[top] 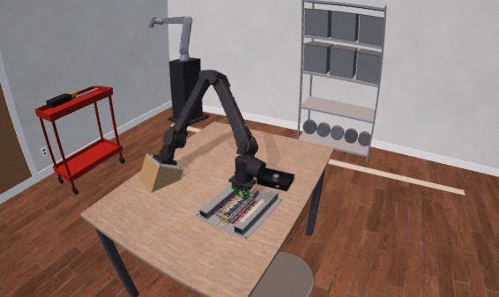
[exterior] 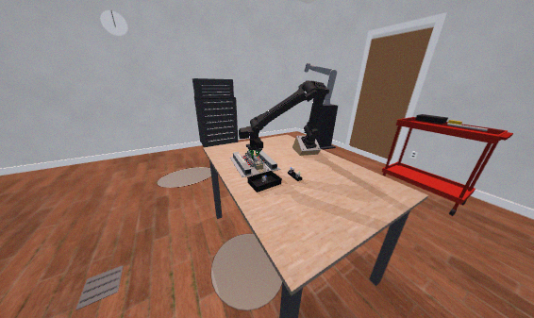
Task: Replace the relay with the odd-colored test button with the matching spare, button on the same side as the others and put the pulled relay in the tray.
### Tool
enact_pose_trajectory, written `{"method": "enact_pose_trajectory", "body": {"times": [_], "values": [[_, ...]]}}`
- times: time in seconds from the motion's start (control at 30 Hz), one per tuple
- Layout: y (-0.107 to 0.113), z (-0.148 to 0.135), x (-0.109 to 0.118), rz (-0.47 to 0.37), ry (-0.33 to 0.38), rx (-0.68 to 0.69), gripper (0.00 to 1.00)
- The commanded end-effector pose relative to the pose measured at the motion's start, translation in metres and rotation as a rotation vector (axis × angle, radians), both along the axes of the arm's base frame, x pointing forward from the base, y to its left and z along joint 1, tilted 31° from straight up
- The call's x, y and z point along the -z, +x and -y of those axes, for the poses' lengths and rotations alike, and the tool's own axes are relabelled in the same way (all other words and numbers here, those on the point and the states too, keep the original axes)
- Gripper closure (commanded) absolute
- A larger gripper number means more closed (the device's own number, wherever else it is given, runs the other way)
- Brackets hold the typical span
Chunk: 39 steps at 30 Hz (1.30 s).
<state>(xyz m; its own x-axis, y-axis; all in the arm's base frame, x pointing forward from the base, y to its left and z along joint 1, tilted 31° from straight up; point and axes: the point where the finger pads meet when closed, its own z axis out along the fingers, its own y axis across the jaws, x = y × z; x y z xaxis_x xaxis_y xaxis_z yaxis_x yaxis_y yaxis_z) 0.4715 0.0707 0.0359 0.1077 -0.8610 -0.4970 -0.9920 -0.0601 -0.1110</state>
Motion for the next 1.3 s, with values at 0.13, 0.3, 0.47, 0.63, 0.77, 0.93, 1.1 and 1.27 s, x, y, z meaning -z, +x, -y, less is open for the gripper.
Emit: {"method": "enact_pose_trajectory", "body": {"times": [0.13, 0.3, 0.47, 0.63, 0.77, 0.93, 1.1, 1.27], "values": [[0.0046, -0.0065, -0.001, 0.014, -0.001, -0.005, 1.0], [0.0046, -0.0065, -0.001, 0.014, -0.001, -0.005, 1.0], [0.0046, -0.0065, -0.001, 0.014, -0.001, -0.005, 1.0], [0.0046, -0.0065, -0.001, 0.014, -0.001, -0.005, 1.0], [0.0045, -0.0065, -0.0008, 0.014, -0.001, -0.005, 1.0], [0.0041, -0.0067, 0.0003, 0.011, -0.001, -0.004, 1.0], [0.0041, -0.0069, 0.0012, 0.01, -0.001, -0.004, 1.0], [0.0071, -0.0071, 0.0006, 0.014, -0.001, -0.003, 1.0]]}}
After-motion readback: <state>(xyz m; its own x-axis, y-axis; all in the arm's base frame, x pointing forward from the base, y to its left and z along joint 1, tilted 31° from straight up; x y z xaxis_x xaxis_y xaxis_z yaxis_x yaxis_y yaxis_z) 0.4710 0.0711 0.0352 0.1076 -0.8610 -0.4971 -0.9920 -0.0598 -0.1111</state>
